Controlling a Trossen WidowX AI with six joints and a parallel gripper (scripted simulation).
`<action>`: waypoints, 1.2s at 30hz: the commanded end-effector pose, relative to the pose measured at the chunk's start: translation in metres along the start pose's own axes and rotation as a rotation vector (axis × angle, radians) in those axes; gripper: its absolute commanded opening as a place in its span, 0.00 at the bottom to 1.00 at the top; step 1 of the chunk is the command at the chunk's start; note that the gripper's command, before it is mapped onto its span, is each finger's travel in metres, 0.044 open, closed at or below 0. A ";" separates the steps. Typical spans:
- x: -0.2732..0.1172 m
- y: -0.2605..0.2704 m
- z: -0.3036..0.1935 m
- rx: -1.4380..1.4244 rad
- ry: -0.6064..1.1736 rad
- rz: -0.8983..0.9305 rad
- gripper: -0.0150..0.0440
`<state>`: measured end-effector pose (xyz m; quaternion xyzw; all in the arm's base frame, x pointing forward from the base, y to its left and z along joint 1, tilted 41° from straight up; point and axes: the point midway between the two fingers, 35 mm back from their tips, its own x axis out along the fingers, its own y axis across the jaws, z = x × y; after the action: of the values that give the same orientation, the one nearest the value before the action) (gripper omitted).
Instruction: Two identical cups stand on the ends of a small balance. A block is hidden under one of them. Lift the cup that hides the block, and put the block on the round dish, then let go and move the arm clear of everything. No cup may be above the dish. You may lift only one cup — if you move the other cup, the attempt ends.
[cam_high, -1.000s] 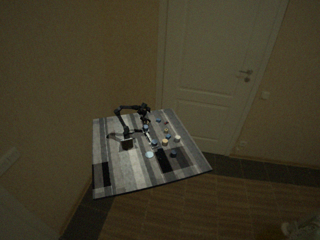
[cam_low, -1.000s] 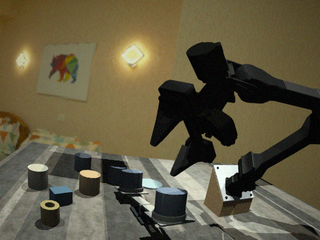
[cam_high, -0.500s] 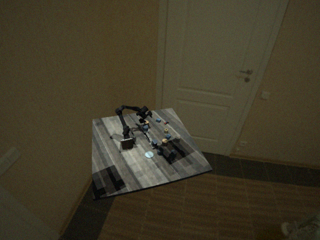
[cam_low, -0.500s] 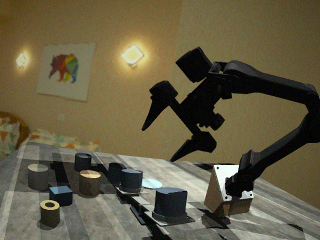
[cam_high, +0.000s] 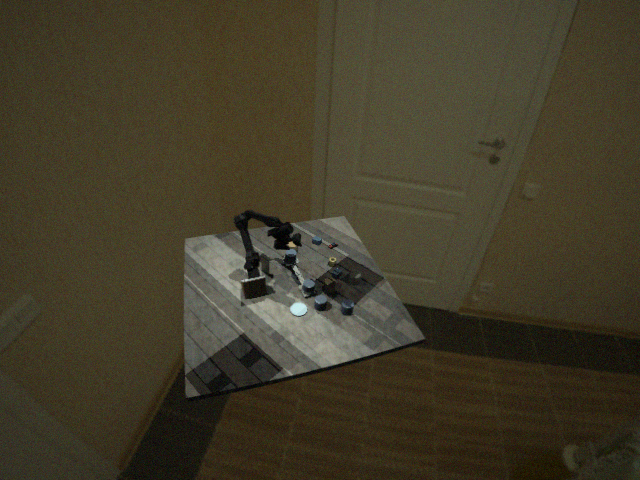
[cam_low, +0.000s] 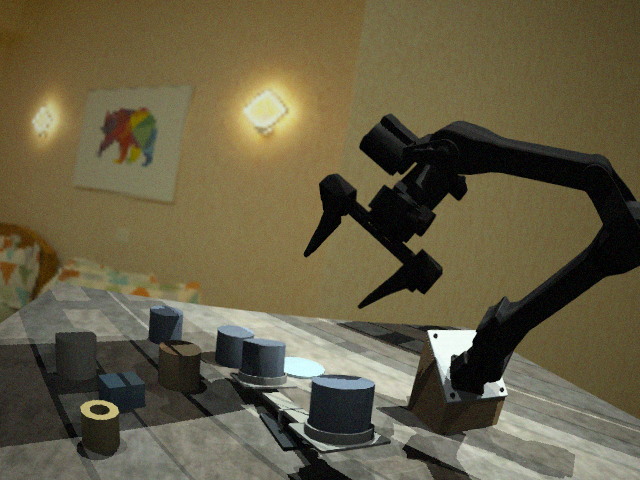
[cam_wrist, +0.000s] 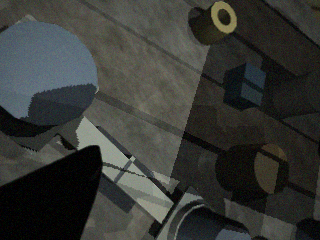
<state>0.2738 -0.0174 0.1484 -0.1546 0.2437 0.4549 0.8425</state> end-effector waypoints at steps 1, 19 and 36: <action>-0.007 0.002 -0.016 0.129 0.007 0.001 1.00; -0.047 0.025 -0.070 0.749 -0.057 -0.011 1.00; -0.047 0.016 -0.087 1.081 0.000 0.055 1.00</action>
<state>0.2085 -0.0804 0.1062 0.2894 0.4226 0.2944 0.8068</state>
